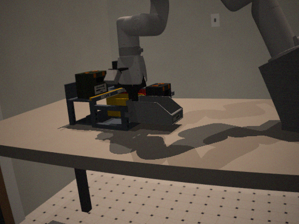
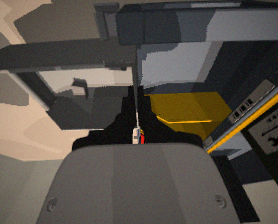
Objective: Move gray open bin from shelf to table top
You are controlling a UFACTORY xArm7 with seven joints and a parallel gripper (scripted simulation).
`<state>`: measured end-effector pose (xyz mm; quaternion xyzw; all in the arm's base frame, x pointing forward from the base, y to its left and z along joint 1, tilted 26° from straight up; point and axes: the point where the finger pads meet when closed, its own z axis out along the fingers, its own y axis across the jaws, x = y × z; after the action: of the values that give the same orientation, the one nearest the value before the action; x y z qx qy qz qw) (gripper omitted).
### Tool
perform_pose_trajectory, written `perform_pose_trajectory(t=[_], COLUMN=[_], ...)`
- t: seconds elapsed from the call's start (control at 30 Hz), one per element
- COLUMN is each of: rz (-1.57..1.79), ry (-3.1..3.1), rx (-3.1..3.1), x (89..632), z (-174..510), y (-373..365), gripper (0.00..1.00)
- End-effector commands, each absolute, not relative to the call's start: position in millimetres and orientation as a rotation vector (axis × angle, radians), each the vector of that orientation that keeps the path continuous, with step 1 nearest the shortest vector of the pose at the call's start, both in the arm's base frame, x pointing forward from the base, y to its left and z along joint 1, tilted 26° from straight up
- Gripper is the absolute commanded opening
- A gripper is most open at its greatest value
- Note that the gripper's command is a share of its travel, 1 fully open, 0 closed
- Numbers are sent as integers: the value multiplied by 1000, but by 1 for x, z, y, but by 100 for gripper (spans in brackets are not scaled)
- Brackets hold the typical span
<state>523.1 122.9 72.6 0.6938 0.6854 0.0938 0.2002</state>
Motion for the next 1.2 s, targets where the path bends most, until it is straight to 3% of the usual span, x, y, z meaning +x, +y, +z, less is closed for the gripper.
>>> perform_pose_trajectory(t=[0.0, 1.17], rz=[266, 266], ry=[1915, 1915], rx=[1938, 1938], x=[524, 522], z=[74, 78], y=[124, 125], gripper=[0, 0])
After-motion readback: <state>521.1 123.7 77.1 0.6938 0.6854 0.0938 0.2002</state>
